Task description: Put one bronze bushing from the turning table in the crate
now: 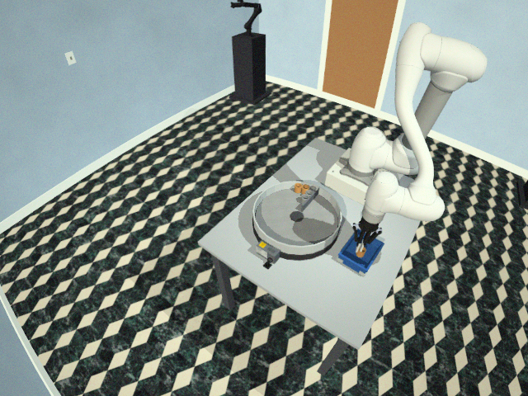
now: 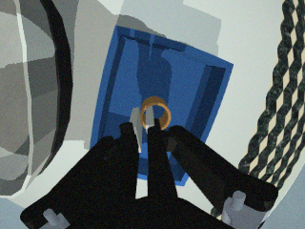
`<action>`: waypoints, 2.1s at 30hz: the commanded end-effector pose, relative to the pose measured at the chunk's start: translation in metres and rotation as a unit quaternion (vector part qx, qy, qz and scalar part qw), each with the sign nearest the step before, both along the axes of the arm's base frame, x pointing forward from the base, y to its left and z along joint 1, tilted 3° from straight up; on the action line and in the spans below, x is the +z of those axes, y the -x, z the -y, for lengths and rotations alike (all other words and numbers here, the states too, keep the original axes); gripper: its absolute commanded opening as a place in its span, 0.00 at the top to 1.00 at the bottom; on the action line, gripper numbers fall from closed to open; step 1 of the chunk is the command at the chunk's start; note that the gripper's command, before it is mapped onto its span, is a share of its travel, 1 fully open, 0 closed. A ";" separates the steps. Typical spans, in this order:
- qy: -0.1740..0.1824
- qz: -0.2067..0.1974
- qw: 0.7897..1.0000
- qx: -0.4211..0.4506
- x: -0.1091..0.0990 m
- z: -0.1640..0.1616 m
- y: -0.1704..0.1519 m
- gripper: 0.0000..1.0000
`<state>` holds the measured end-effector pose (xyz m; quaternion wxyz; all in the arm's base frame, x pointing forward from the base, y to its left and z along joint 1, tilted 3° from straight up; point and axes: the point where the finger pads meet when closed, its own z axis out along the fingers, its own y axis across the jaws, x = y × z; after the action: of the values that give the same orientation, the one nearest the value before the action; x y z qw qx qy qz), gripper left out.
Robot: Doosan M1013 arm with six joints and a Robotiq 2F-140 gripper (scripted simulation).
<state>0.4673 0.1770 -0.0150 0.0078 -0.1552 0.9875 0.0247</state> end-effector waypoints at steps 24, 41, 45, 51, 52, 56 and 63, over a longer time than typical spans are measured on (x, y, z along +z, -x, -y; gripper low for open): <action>0.000 0.000 1.000 0.000 0.000 0.000 0.000 1.00; 0.000 0.000 1.000 0.000 0.000 0.000 0.000 0.90; 0.000 0.000 1.000 0.000 0.000 0.000 0.000 0.90; 0.000 0.000 1.000 0.000 0.000 0.000 0.000 0.90; 0.000 0.000 1.000 0.000 0.000 0.000 0.000 0.90; 0.000 0.000 1.000 0.000 0.000 0.000 0.000 0.90; 0.000 0.000 1.000 0.000 0.001 0.000 0.000 0.90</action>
<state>0.4673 0.1769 -0.0146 0.0078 -0.1552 0.9875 0.0247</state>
